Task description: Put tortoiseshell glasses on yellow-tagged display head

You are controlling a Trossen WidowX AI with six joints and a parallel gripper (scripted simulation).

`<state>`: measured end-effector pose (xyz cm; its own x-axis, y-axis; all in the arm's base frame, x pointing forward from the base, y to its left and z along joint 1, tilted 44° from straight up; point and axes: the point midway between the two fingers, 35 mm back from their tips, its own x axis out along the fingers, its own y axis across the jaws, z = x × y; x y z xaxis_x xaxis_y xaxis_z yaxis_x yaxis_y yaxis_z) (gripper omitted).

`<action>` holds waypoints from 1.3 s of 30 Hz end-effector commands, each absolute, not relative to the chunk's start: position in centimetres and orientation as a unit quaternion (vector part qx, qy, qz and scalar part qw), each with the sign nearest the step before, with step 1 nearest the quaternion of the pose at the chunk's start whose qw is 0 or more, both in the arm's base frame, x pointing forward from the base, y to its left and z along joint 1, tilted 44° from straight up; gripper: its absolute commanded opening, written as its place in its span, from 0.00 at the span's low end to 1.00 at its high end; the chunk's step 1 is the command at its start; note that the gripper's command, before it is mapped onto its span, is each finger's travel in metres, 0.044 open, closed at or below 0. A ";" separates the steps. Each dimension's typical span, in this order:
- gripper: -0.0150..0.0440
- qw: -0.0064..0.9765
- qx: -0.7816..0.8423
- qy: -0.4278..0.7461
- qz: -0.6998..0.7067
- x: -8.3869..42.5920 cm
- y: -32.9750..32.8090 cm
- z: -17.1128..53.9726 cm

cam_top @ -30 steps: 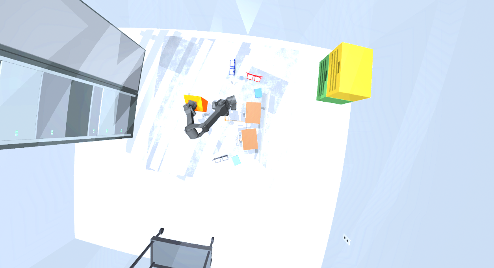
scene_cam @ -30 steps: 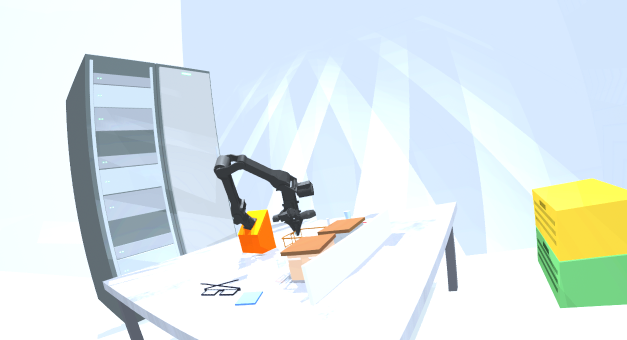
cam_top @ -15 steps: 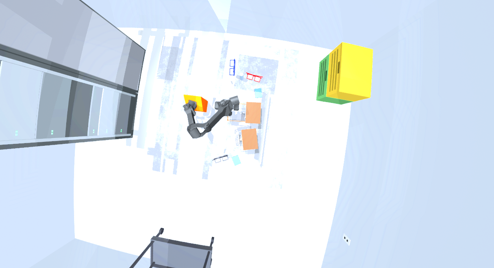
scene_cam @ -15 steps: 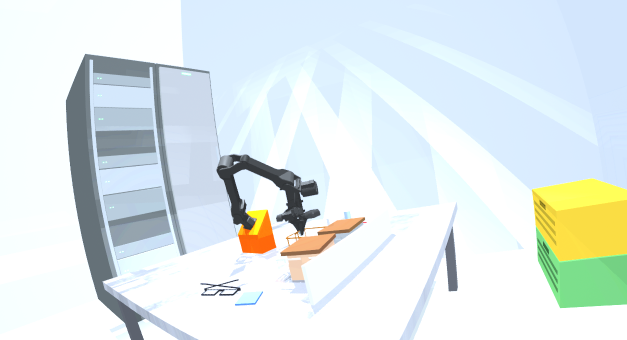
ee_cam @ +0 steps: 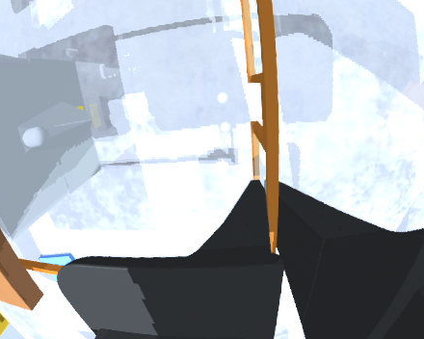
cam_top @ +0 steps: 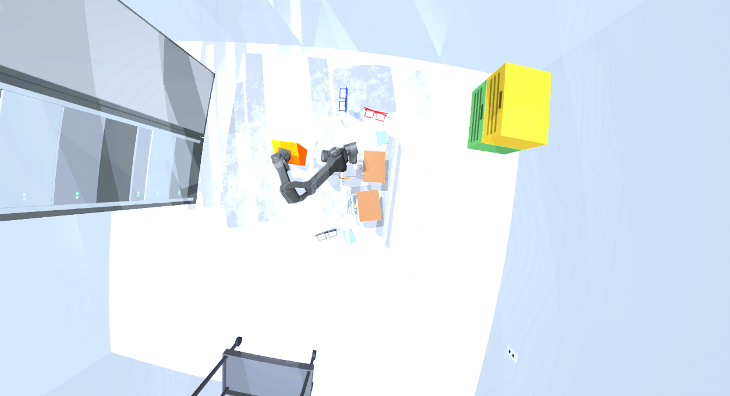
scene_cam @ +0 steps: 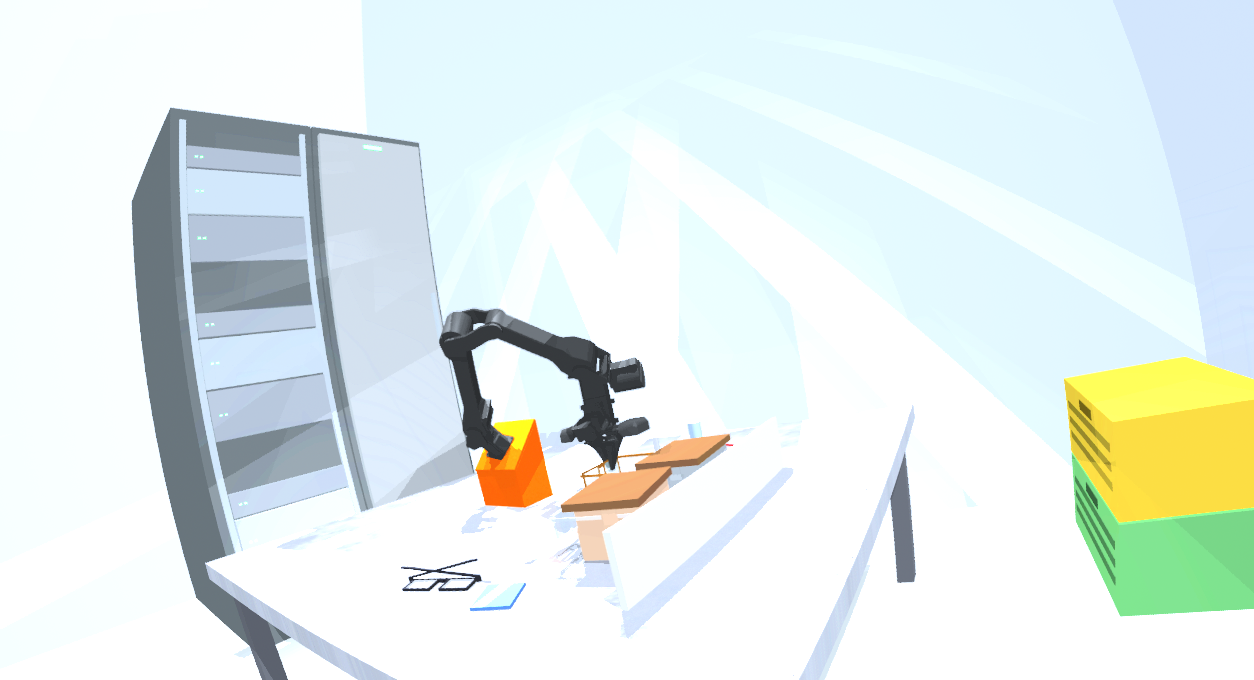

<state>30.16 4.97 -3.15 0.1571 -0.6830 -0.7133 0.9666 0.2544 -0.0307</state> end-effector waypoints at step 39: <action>0.25 0.728 0.224 0.314 -0.567 35.9 6.4 -3.3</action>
<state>35.27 6.26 -3.33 0.1589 -0.6824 -0.7135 0.9664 0.2556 -0.0292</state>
